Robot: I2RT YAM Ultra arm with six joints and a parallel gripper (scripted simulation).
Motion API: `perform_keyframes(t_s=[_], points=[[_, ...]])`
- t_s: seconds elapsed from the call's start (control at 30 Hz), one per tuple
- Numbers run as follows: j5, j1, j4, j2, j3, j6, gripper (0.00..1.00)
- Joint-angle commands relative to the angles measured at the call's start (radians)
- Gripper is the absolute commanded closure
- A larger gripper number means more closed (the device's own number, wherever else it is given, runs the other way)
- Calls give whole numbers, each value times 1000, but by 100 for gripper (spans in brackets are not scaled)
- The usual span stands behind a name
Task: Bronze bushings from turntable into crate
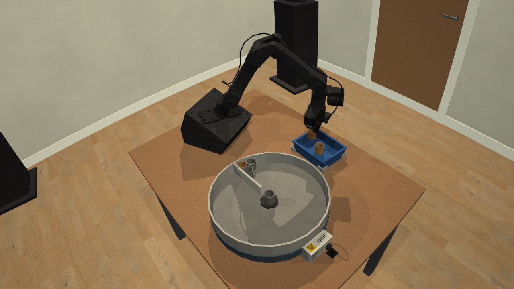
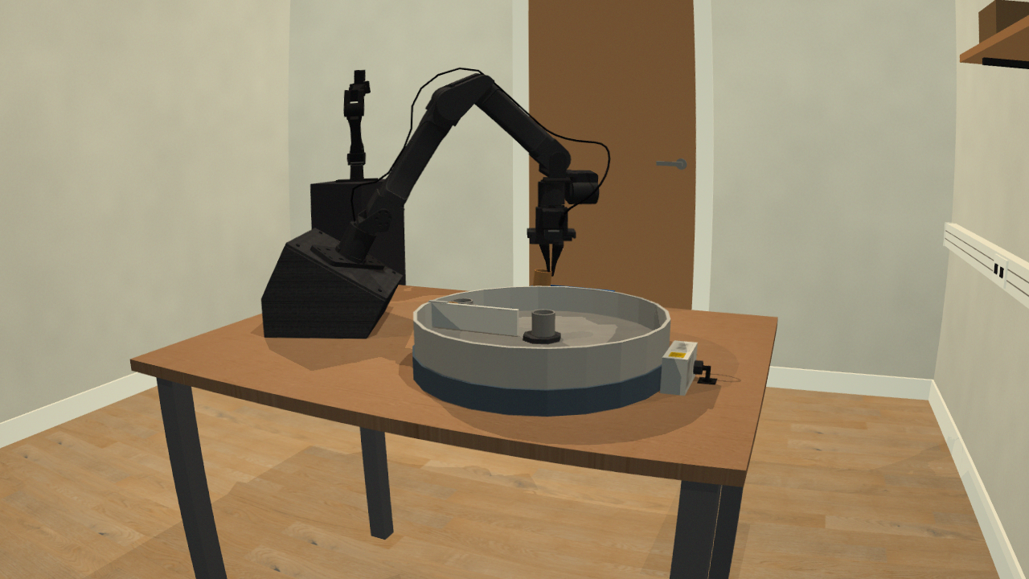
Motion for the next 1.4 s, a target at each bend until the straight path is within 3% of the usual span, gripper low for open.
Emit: perform_keyframes(t_s=[0.0, 0.33, 1.37], points=[[7, 8, -3, -33, 2, 4, 100], [8, 10, 9, -35, -24, 6, 100], [9, 12, 5, -38, -4, 7, 100]])
